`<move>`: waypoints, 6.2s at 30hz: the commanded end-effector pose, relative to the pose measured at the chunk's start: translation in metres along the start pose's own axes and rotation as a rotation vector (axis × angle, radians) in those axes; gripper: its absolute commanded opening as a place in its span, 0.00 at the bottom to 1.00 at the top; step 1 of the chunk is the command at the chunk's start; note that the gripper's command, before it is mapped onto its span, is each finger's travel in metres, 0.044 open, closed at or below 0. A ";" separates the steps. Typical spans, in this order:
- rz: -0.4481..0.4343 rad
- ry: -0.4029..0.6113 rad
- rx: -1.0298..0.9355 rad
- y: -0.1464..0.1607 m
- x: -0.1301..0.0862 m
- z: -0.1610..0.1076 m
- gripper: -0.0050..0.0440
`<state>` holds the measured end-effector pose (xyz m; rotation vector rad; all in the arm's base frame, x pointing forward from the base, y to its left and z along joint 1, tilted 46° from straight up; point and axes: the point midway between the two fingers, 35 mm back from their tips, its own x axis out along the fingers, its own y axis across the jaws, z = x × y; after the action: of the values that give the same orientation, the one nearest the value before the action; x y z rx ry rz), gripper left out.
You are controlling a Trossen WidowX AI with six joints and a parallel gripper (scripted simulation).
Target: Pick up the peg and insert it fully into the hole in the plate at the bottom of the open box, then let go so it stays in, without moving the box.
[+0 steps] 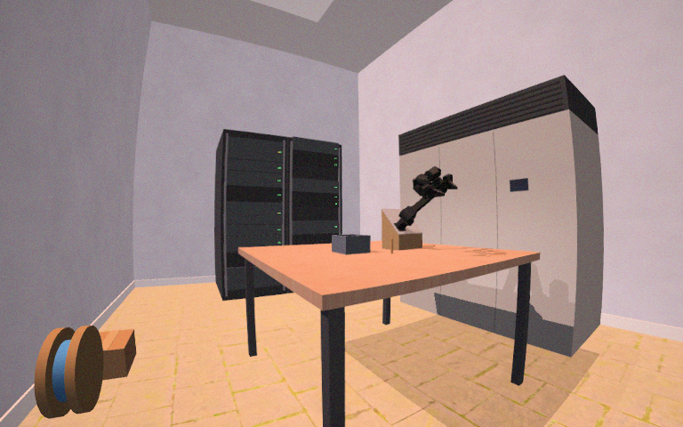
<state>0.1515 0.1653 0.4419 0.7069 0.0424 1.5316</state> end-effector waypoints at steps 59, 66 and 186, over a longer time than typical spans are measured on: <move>-1.164 -0.082 0.994 -0.240 -0.197 -0.114 1.00; -1.286 -0.041 1.210 -0.228 -0.227 -0.151 1.00; -1.385 0.110 1.798 -0.196 -0.209 -0.298 0.10</move>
<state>0.1746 0.1143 0.0317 1.4166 1.7403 -0.1999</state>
